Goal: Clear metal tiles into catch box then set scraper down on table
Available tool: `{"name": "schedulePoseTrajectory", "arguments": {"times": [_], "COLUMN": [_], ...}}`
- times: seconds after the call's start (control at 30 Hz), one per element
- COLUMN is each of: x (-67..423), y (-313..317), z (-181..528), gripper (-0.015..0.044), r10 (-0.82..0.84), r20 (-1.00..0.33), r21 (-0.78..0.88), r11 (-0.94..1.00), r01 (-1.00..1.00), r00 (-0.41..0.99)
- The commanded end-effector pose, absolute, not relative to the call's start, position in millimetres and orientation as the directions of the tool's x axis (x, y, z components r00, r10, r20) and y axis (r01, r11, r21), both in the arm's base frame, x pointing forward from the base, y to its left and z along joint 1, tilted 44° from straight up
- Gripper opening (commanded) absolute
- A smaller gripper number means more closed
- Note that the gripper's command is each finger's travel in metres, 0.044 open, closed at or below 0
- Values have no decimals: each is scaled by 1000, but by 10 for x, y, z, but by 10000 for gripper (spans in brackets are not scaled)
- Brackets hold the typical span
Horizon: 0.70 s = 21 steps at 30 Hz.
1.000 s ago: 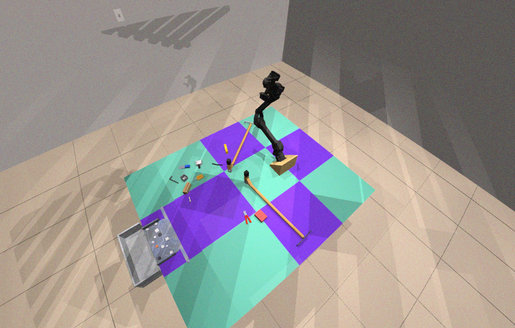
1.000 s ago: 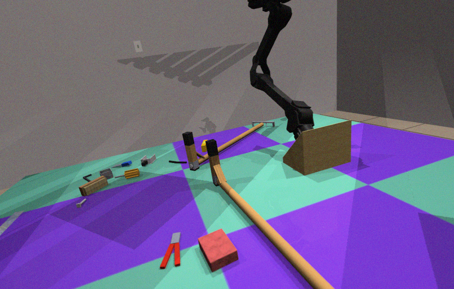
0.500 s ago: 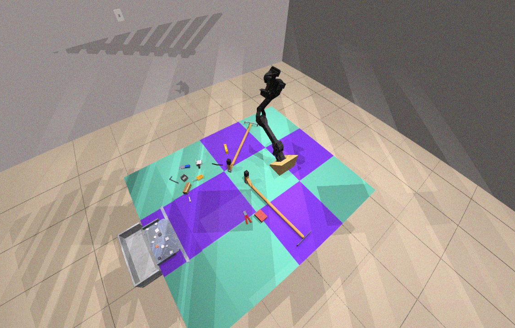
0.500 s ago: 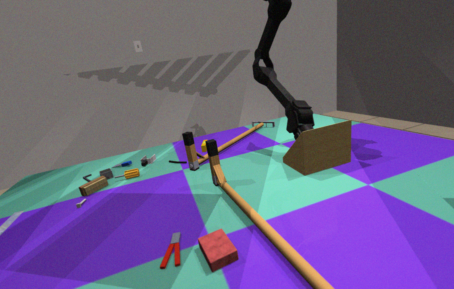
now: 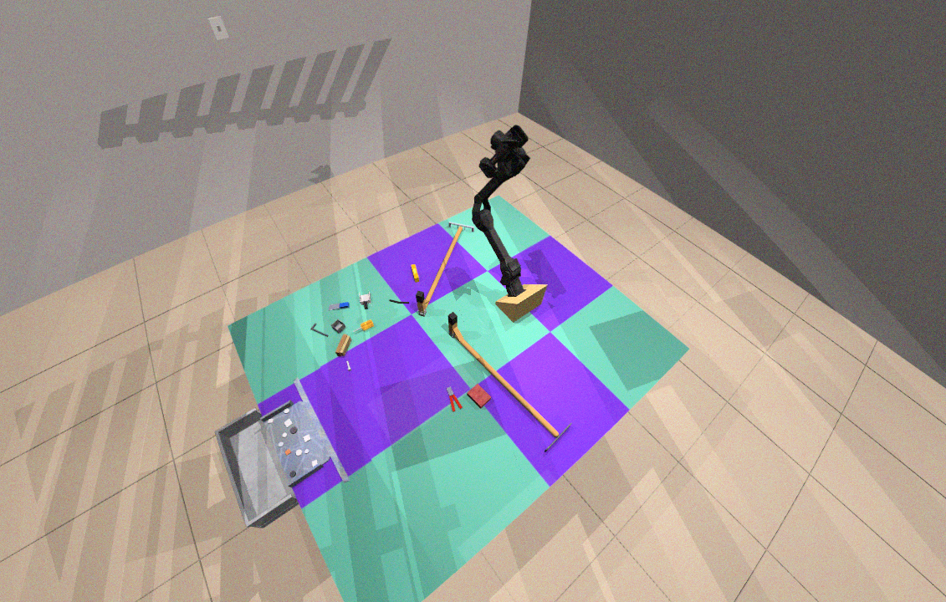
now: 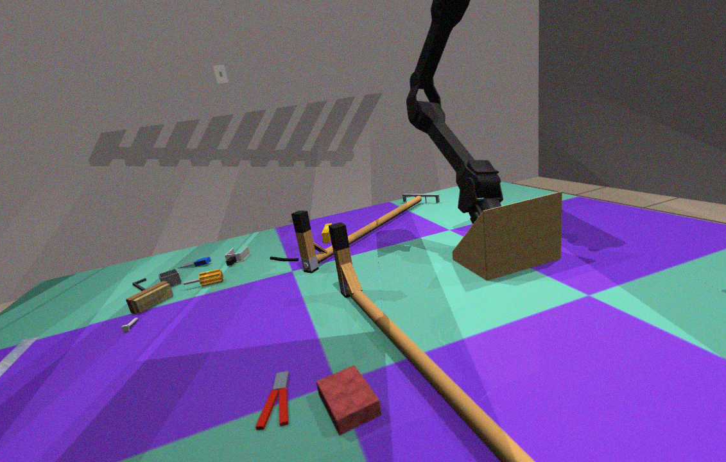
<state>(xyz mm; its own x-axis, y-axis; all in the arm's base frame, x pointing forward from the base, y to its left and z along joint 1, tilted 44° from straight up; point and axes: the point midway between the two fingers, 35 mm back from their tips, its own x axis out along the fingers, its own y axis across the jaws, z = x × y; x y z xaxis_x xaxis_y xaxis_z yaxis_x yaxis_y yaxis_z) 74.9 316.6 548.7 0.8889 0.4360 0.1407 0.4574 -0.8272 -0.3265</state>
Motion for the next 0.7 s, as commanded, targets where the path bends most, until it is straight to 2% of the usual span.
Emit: {"name": "schedulePoseTrajectory", "arguments": {"times": [0.0,0.33,0.67], "x": [746,754,776], "y": [3289,3556,3806], "z": [5417,5228,5000], "gripper": [440,440,440], "r10": [455,500,545], "r20": [141,129,97], "r21": [-188,153,474], "r11": [-860,-863,-761], "r01": [475,481,443], "r00": [879,856,833]}}
